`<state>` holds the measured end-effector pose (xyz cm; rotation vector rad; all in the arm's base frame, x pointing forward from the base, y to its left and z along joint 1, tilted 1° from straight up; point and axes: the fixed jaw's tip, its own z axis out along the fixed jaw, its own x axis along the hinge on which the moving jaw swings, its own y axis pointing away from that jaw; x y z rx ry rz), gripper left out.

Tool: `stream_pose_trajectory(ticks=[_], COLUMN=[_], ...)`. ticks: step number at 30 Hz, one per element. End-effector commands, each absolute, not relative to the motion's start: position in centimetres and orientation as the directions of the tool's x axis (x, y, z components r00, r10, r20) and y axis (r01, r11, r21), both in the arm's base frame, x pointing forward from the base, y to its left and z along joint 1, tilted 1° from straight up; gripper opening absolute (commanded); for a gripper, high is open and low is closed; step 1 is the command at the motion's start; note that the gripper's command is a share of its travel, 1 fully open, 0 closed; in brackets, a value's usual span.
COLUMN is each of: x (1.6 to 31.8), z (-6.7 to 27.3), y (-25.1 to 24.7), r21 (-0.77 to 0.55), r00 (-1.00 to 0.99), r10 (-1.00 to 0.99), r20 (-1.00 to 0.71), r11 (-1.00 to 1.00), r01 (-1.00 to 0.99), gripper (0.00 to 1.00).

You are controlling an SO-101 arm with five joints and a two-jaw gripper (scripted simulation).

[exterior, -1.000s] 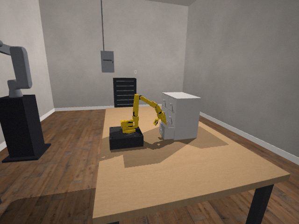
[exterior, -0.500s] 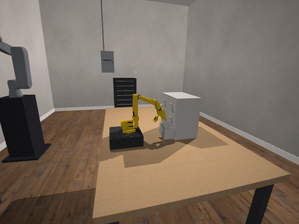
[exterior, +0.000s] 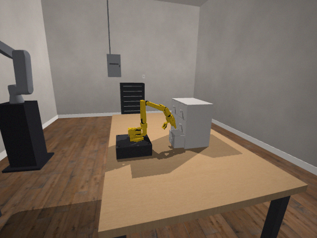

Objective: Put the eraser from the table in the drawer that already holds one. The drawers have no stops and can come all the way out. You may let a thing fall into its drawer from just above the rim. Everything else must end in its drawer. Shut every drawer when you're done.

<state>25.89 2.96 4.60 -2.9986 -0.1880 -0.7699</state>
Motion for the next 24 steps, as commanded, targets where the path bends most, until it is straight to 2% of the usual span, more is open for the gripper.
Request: stream_pose_trajectory(ticks=[1, 24], x=[25.0, 20.3], z=[5.4, 5.9], y=[3.0, 2.3], r21=[-0.015, -0.018], r00=[0.863, 0.864], r10=[0.102, 0.095], r20=[0.495, 0.494], r11=[-0.992, -0.993], r01=[0.126, 0.119], gripper=[0.31, 0.31])
